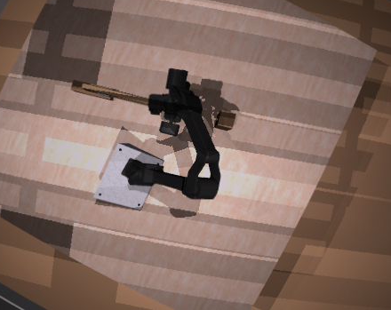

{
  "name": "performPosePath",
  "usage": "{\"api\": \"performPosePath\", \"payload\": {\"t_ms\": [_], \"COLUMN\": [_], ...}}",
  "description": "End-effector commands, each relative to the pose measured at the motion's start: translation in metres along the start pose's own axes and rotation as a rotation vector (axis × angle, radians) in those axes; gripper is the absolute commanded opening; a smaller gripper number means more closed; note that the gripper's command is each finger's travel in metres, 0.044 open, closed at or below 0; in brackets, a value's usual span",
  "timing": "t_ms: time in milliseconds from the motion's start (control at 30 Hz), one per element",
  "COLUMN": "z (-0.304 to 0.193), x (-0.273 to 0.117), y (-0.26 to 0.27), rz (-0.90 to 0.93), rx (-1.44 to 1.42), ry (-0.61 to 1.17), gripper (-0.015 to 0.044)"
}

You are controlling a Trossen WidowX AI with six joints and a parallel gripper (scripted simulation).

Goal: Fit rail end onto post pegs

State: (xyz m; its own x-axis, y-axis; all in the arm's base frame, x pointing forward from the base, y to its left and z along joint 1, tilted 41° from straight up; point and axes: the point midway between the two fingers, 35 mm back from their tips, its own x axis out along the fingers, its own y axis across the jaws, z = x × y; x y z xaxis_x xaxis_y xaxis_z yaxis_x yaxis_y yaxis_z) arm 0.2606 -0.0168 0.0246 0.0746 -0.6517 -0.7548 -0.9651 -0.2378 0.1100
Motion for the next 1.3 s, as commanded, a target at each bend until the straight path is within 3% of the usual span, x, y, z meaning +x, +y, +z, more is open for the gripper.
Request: {"api": "performPosePath", "payload": {"t_ms": [0, 1267], "z": [-0.002, -0.014], "x": [-0.002, -0.001], "y": [-0.001, -0.001], "rz": [-0.003, -0.003], "rx": [-0.002, -0.002], "ry": [-0.001, 0.0], "gripper": [0.0, 0.0]}}
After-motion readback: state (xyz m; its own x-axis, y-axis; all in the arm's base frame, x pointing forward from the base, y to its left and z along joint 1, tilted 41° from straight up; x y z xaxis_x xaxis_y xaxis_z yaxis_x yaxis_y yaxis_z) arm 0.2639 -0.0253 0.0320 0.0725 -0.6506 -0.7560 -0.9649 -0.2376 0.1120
